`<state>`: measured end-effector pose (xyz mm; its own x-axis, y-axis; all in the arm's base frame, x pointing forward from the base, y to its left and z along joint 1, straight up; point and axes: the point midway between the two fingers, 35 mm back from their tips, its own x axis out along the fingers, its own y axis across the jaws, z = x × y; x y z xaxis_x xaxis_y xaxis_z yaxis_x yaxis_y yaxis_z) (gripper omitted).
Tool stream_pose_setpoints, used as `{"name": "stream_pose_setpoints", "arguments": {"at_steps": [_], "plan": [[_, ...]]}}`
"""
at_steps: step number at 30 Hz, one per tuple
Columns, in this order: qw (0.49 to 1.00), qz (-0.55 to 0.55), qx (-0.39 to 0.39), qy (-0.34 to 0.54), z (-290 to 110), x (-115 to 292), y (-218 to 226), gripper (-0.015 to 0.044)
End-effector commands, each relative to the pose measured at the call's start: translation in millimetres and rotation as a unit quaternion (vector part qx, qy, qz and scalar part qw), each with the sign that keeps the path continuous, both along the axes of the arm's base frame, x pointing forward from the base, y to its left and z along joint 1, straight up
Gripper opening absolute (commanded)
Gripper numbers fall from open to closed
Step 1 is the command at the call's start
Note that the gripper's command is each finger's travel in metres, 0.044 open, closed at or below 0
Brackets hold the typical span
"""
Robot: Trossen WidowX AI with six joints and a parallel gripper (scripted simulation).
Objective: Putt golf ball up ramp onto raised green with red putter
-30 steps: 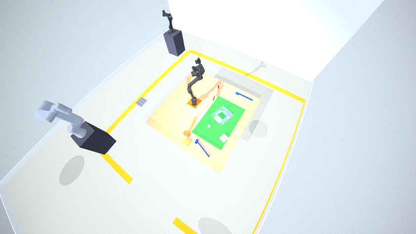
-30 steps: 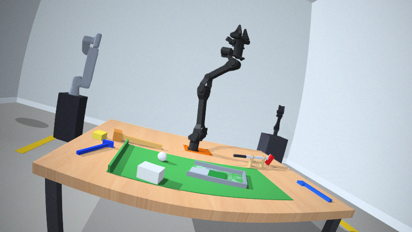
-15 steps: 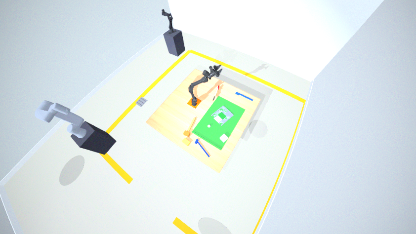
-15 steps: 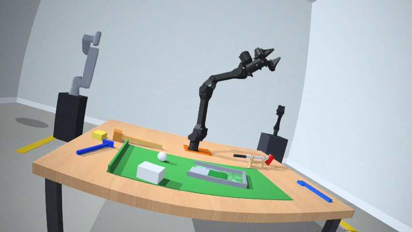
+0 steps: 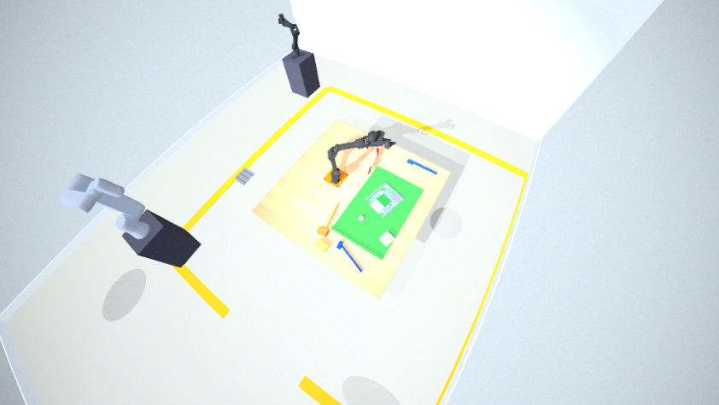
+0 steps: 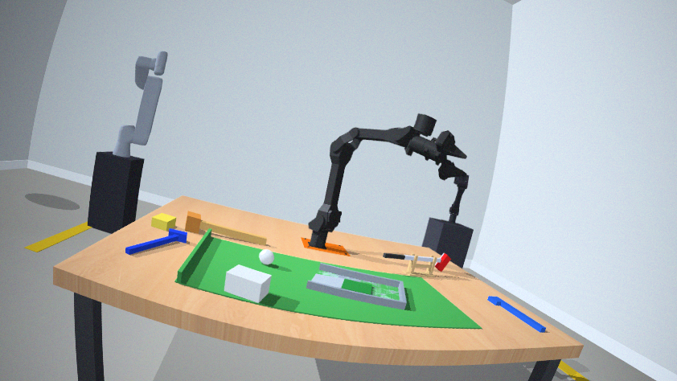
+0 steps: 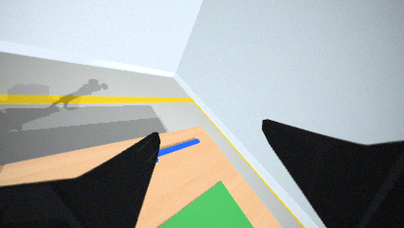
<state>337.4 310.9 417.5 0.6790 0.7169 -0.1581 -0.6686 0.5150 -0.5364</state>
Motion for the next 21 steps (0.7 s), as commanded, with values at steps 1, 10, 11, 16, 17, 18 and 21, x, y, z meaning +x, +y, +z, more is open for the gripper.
{"name": "stream_pose_setpoints", "arguments": {"at_steps": [1,10,11,16,17,18,21], "plan": [[0.995,0.013,-0.091,0.048,-58.5,1.3,-5.8,0.044],[0.928,0.092,-0.309,0.188,-196.9,-33.1,-47.0,0.044],[0.916,0.104,-0.329,0.205,-210.0,-39.9,-53.5,0.044],[0.844,0.176,-0.415,0.289,-263.9,-81.3,-89.5,0.044],[0.828,0.193,-0.428,0.306,-272.3,-91.8,-94.6,0.044],[0.815,0.205,-0.438,0.319,-278.2,-99.9,-98.6,0.044],[0.805,0.215,-0.445,0.33,-282.5,-106.4,-101.9,0.044]]}}
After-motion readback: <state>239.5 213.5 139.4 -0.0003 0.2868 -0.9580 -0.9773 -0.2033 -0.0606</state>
